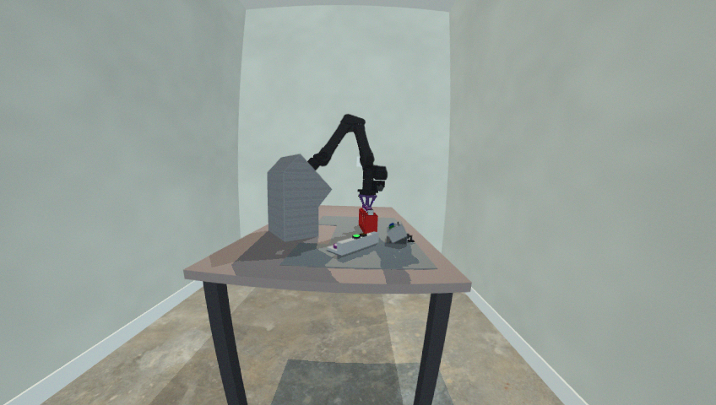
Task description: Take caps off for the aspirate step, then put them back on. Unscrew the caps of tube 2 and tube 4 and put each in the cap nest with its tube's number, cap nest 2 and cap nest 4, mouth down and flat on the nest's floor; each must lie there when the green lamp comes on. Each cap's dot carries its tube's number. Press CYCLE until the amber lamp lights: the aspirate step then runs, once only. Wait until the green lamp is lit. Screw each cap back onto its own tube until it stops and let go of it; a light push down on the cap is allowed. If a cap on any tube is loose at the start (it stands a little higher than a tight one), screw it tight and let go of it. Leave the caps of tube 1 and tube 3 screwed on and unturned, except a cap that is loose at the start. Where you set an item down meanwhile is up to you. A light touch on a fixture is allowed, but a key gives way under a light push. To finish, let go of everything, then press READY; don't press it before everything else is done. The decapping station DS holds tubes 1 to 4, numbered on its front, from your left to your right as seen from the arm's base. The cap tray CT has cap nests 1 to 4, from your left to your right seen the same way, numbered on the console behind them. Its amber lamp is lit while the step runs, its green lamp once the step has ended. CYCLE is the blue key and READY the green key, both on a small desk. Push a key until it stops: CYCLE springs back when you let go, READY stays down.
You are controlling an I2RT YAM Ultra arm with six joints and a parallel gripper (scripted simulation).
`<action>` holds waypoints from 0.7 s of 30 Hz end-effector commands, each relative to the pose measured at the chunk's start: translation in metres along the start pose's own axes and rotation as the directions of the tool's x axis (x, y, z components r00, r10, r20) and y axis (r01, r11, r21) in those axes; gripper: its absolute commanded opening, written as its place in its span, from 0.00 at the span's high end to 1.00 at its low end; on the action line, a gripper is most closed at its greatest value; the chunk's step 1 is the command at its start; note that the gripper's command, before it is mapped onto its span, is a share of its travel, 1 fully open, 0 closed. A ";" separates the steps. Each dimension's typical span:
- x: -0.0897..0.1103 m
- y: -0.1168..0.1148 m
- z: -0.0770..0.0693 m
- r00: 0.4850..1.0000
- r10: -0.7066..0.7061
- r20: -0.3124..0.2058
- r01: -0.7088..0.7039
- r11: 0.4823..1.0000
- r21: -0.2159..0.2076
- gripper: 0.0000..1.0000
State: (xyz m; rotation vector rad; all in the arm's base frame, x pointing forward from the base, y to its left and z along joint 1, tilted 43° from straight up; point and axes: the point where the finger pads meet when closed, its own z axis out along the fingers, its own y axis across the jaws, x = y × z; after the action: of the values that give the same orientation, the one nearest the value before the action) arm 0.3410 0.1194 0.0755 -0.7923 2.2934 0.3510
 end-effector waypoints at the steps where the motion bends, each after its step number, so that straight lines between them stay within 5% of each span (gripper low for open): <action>1: -0.005 -0.002 -0.003 1.000 -0.021 0.013 0.021 1.000 0.006 1.00; 12: -0.005 -0.002 -0.003 1.000 -0.021 0.013 0.021 1.000 0.006 1.00; 21: -0.005 -0.002 -0.002 0.978 0.210 0.014 -0.210 0.978 0.003 1.00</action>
State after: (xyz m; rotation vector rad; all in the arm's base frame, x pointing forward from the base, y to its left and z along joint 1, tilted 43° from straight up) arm 0.3411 0.1194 0.0757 -0.6587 2.3459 0.4038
